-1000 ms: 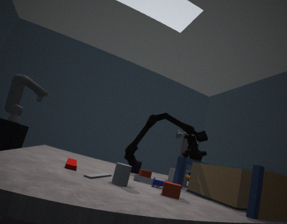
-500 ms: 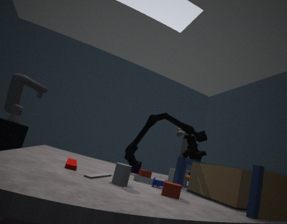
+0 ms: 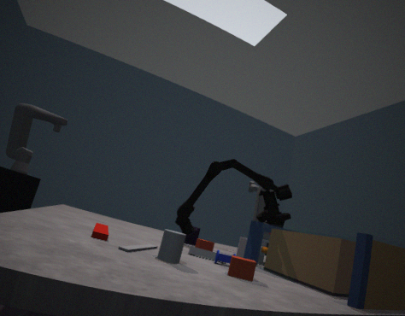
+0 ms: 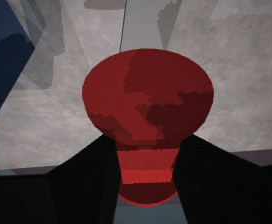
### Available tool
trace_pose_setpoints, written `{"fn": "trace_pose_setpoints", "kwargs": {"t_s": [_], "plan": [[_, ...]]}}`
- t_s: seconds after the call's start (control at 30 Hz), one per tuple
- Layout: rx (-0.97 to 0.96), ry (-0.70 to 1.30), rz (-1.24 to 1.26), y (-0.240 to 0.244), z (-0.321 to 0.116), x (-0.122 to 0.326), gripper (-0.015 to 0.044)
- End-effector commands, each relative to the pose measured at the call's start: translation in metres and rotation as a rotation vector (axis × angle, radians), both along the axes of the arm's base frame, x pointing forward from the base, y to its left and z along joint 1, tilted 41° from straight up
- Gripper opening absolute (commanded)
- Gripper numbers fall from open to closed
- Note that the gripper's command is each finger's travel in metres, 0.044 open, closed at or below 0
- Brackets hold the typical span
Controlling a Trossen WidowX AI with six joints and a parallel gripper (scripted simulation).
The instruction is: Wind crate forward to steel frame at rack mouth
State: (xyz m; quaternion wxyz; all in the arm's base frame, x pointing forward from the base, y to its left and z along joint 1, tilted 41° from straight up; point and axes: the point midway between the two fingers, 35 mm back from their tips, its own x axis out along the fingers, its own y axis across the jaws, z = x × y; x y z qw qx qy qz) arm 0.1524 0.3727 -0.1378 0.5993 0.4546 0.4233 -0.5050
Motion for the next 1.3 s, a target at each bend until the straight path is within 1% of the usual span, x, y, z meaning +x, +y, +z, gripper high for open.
{"fn": "trace_pose_setpoints", "kwargs": {"t_s": [0.0, 1.27], "plan": [[-0.031, 0.060, 0.022, -0.0053, -0.0042, -0.0297, 0.0000], [-0.031, 0.060, 0.022, -0.0061, -0.0041, -0.0337, 0.0000]]}}
